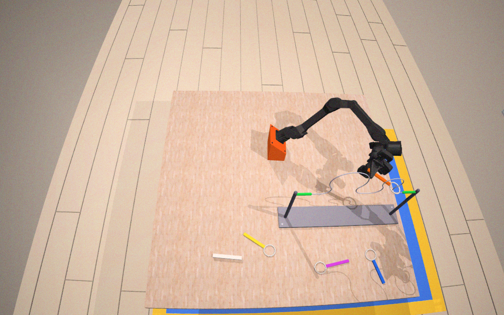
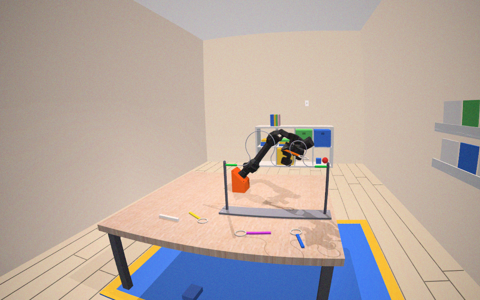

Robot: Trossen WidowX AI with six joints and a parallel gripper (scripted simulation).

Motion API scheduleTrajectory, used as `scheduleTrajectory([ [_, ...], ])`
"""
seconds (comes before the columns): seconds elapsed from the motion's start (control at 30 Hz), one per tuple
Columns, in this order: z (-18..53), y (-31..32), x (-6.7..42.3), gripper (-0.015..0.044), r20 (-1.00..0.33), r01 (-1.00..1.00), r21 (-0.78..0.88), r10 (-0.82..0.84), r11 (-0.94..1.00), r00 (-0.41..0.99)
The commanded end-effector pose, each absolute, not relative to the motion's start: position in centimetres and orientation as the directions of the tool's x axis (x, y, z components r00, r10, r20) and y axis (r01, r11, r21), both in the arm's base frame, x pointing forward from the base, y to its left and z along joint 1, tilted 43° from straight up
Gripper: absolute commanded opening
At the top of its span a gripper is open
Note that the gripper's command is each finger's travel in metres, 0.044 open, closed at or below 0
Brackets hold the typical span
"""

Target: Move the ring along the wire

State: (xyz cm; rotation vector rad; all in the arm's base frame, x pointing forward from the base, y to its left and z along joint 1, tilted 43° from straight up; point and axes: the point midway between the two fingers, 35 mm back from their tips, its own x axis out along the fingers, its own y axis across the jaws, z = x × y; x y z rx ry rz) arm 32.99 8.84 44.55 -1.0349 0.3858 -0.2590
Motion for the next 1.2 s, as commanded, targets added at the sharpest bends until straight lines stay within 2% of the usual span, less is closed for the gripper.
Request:
scheduleTrajectory([
  [0.0,45.6,8.2,32.9,-0.015,-0.159,0.039,-0.898,-0.408,0.437,0.899],
  [0.5,47.9,7.4,32.7,-0.015,-0.124,0.04,-0.933,-0.425,0.358,0.897],
  [1.17,46.9,8.1,32.8,-0.015,-0.249,0.018,-0.793,-0.352,0.609,0.902],
])
